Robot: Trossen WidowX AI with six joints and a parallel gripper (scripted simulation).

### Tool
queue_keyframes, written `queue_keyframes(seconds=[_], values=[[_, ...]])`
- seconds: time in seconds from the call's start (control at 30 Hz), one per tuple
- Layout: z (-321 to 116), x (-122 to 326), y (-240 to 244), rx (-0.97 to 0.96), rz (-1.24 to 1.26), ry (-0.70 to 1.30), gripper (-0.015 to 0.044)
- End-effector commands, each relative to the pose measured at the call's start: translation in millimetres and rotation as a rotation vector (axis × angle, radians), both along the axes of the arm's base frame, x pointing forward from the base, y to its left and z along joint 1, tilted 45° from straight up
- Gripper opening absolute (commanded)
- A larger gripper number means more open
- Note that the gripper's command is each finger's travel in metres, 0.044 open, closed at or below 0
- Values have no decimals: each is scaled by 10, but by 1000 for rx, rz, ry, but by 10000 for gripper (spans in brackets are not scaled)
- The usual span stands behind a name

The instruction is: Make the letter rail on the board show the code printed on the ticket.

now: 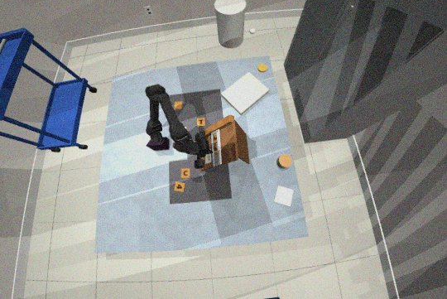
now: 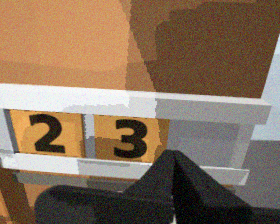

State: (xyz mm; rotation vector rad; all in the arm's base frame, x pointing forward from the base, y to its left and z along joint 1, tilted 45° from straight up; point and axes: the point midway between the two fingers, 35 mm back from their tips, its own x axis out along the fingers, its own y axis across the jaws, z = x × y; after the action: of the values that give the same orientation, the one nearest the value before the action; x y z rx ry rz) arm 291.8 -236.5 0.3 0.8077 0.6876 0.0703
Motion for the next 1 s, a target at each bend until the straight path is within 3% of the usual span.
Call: queue_keyframes(seconds=[0.0,0.47,0.97], values=[[-120,63,-112,6,76,116,0],[-68,130,-102,109,443,376,0],[-66,133,-104,111,448,378,0]])
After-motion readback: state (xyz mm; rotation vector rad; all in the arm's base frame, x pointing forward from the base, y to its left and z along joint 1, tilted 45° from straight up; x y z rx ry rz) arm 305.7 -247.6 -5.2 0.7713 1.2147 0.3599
